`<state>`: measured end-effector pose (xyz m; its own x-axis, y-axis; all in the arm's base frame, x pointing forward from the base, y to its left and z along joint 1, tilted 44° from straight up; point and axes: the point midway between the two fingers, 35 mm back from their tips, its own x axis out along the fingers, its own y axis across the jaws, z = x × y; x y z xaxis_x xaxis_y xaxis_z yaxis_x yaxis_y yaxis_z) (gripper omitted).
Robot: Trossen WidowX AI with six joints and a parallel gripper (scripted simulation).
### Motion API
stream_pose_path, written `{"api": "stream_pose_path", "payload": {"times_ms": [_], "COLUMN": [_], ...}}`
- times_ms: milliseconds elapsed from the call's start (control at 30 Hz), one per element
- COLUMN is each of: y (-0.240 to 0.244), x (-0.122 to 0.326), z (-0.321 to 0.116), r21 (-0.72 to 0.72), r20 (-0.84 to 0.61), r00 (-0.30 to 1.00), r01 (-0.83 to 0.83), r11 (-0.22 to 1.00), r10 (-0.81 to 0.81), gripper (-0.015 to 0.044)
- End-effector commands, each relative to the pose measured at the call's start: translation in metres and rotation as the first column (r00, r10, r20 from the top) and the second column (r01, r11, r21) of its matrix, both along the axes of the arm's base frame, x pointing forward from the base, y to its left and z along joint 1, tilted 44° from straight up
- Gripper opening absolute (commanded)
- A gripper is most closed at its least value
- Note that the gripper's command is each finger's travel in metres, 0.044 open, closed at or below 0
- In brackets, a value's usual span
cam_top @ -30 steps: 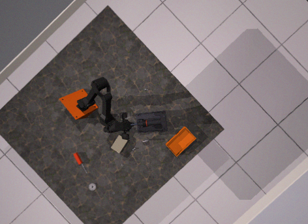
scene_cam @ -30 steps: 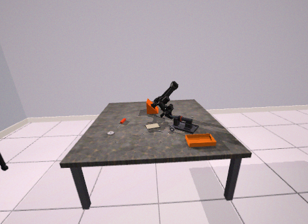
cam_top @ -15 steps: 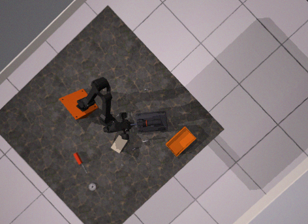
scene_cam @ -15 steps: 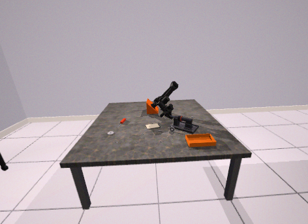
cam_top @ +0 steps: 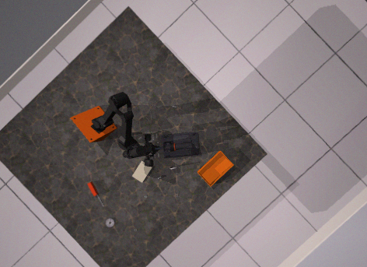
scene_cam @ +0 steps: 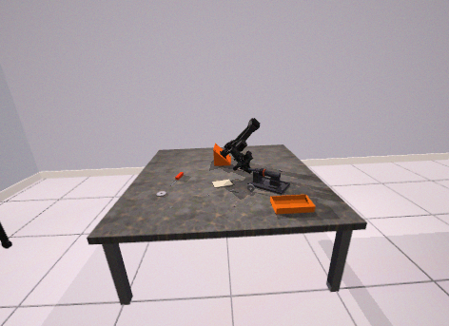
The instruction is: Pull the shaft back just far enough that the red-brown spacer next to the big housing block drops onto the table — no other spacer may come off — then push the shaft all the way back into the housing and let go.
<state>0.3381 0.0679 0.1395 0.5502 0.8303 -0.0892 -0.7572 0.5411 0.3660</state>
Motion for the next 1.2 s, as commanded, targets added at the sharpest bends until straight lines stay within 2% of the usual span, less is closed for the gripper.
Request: {"api": "stream_pose_path", "payload": {"times_ms": [0,1167], "y": [-0.0004,-0.0024], "x": [-0.0009,-0.0035], "z": [-0.0004,-0.0029], "r21": [-0.001,-0.001], "r20": [0.002,0.002], "r00": [1.0,1.0], "r01": [-0.003,-0.003], "r11": [1.0,1.0], "r10": [0.003,0.003], "gripper": [0.0,0.0]}}
